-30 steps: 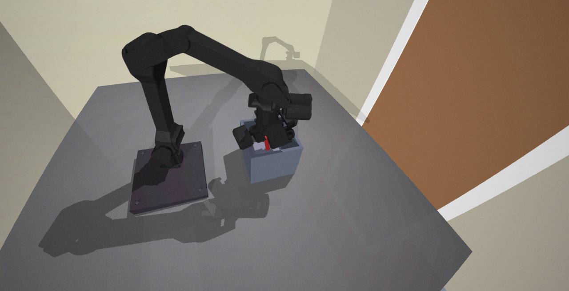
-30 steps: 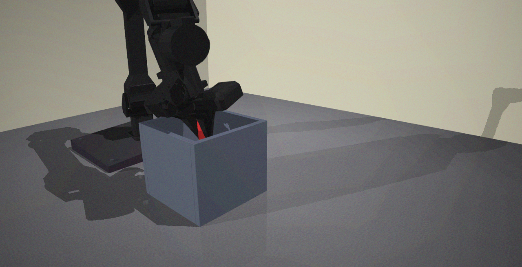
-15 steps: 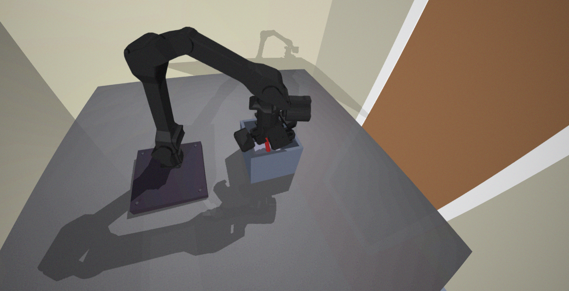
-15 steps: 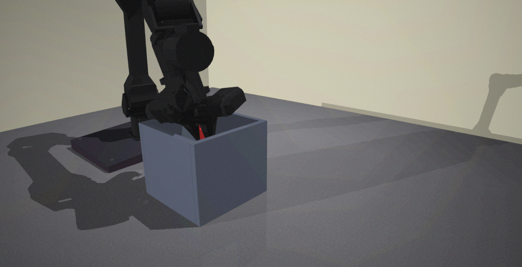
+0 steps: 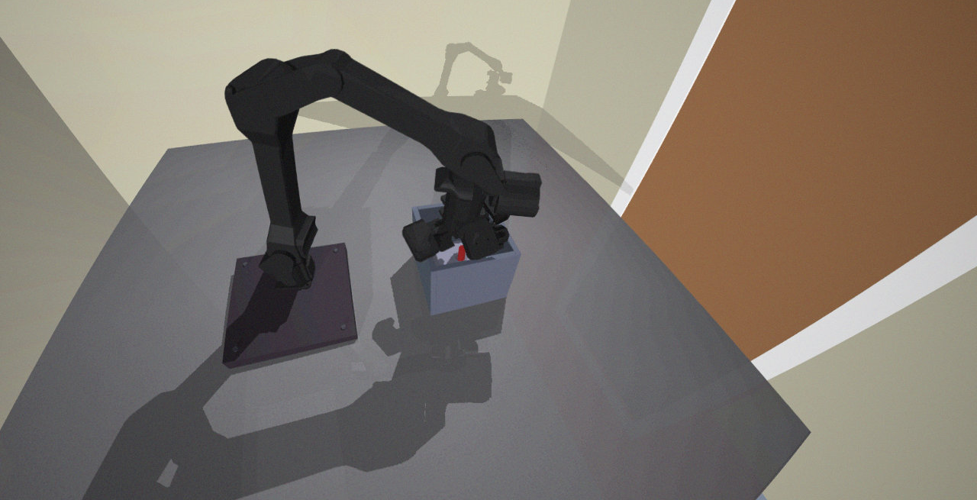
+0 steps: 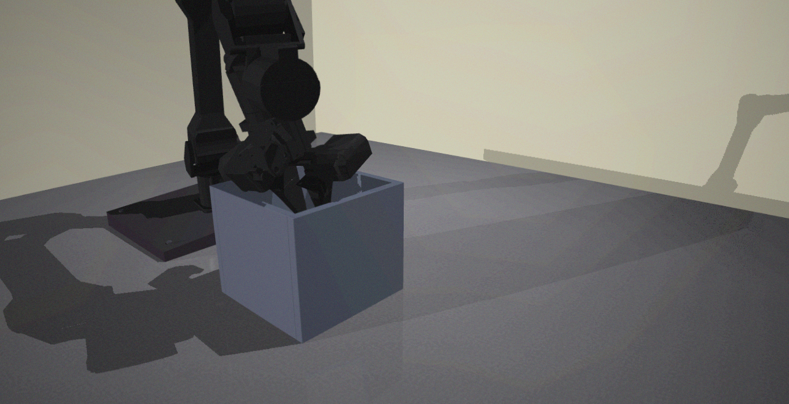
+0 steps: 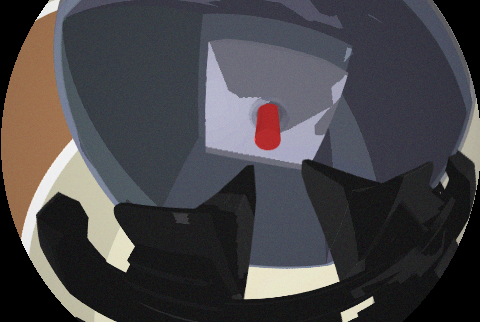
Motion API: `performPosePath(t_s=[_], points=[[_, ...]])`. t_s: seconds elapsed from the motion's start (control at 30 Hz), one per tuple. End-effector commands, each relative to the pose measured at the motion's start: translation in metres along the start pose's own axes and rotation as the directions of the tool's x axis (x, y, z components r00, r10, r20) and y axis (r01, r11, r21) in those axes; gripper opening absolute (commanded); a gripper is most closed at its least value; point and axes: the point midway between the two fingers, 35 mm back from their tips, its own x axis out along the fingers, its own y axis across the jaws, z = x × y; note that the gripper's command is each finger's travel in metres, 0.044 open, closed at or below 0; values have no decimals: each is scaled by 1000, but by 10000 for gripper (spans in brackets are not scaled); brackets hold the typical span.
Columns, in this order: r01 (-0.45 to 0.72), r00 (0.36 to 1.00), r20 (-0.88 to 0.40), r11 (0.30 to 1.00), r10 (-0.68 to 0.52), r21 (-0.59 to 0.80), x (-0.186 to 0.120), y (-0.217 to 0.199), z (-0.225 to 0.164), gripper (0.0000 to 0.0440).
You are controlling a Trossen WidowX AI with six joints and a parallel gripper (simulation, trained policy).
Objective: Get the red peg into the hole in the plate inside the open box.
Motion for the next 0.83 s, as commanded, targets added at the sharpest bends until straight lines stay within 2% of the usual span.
performPosePath(t_s=[0.0, 0.8], points=[[-13, 999, -29, 1000, 12, -26, 11, 9, 15, 152], [-198, 970, -149, 979, 190, -45, -39, 49, 11, 148]])
